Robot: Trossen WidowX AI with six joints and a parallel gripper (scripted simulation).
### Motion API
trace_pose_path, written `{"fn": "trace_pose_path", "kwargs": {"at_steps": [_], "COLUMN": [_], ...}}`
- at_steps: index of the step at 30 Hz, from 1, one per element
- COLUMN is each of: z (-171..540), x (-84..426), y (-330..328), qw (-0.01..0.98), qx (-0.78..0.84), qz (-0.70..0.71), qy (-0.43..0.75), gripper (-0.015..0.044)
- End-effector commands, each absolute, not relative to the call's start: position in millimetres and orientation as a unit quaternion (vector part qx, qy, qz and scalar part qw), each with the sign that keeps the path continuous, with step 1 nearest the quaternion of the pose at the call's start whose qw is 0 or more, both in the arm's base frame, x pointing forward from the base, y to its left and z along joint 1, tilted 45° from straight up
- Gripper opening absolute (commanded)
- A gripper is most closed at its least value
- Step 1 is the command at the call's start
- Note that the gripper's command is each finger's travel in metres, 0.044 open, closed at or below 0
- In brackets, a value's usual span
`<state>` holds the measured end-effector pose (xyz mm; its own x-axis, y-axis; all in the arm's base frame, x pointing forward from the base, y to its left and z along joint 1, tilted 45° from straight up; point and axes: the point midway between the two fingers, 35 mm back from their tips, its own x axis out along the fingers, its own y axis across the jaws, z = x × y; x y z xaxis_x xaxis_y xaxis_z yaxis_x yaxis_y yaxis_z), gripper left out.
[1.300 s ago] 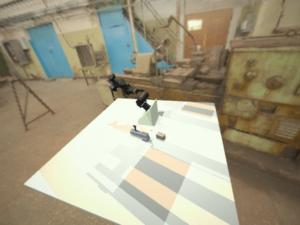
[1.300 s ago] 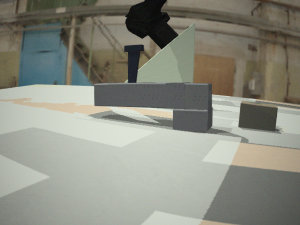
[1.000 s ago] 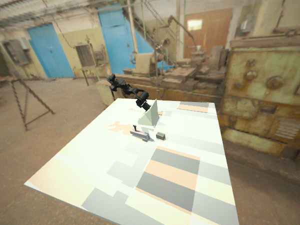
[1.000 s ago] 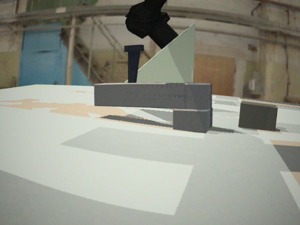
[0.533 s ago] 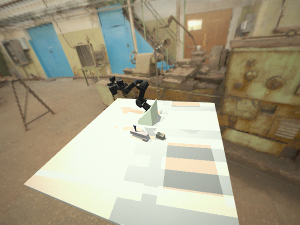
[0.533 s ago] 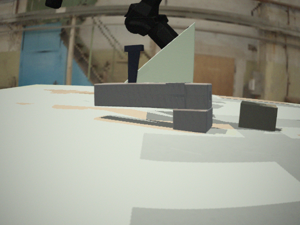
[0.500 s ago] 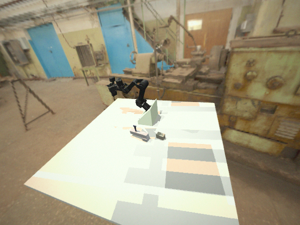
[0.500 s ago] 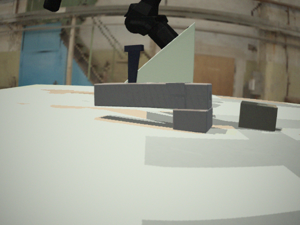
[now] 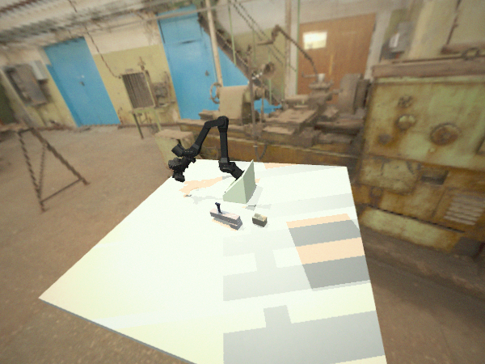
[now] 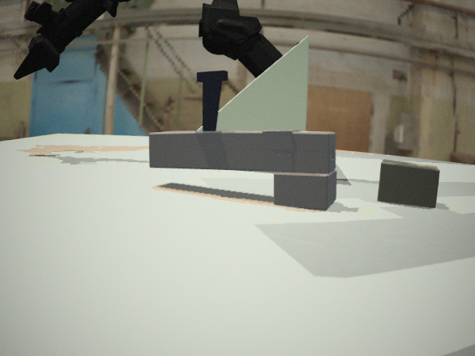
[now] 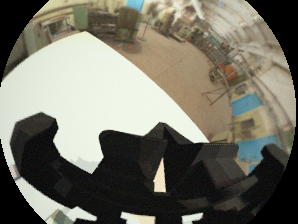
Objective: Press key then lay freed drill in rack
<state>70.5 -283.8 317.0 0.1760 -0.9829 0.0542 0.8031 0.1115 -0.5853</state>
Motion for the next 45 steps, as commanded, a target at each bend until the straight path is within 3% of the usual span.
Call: {"fn": "trace_pose_path", "kwargs": {"at_steps": [1,9,19,32,45], "z": [263.1,199.3,104.5,50.8,46.1], "x": [127.5,191.7,258.9,250.5,247.3], "y": [-287.8,-260.6,-156.5,-22.0,-21.1], "qw": [0.786,0.821,0.788,0.691,0.688], "qx": [-0.155,-0.066,0.000,-0.175,-0.187], "qz": [-0.550,-0.468,-0.366,-0.345,-0.344], "qy": [0.233,0.321,0.496,0.611,0.611], "gripper": [0.0000,0.0000,0.0000,0.0000,0.0000]}}
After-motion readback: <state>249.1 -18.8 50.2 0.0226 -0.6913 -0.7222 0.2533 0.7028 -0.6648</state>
